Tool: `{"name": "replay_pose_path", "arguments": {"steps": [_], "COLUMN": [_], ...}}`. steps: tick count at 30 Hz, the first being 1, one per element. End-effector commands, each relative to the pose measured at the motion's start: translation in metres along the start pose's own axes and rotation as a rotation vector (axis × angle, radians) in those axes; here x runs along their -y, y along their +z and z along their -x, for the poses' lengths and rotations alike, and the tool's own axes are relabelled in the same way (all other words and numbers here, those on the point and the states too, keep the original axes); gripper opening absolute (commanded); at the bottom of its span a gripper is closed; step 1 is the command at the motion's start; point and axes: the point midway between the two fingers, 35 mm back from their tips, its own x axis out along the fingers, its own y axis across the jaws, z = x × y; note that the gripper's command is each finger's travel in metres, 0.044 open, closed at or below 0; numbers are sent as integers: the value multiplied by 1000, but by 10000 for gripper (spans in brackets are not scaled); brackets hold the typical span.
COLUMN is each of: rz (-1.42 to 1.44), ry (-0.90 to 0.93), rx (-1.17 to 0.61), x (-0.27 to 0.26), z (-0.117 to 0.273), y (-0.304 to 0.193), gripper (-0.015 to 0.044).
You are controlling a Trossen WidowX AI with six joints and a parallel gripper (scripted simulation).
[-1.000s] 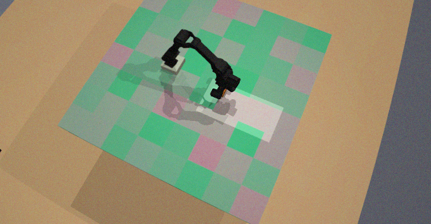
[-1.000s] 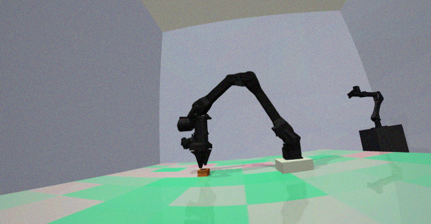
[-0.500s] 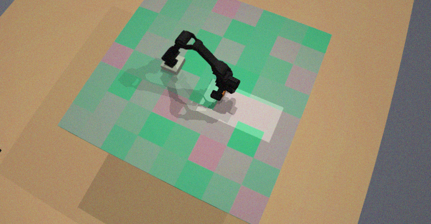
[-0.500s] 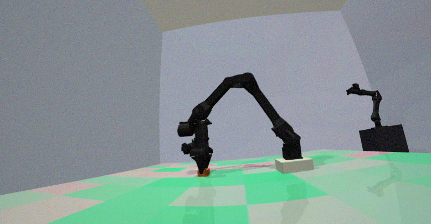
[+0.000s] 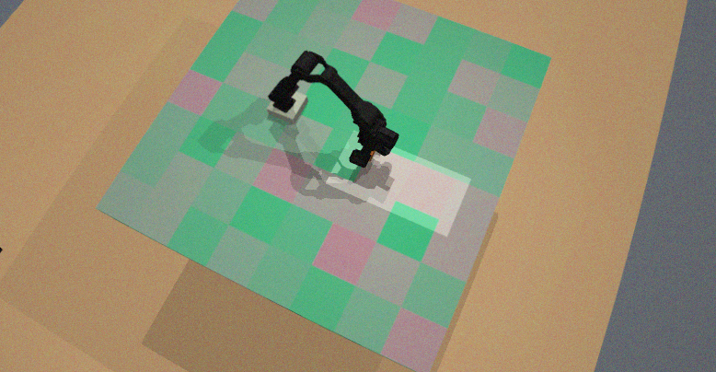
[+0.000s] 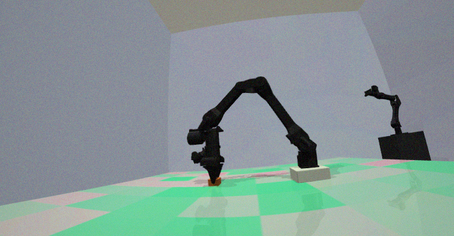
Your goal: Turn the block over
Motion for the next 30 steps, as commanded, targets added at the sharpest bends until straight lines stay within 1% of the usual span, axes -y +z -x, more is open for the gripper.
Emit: {"name": "replay_pose_path", "arguments": {"steps": [1, 10, 12, 15, 16, 22, 30], "rz": [-6, -6, -6, -6, -6, -7, -10], "ry": [2, 2, 2, 2, 2, 2, 3], "rx": [-2, -2, -2, -2, -2, 9, 130], "x": [0, 0, 0, 0, 0, 0, 0], "z": [-1, -1, 4, 24, 28, 28, 23], "y": [-1, -1, 0, 0, 0, 0, 2], "gripper": [202, 143, 90, 11, 0, 0, 0]}}
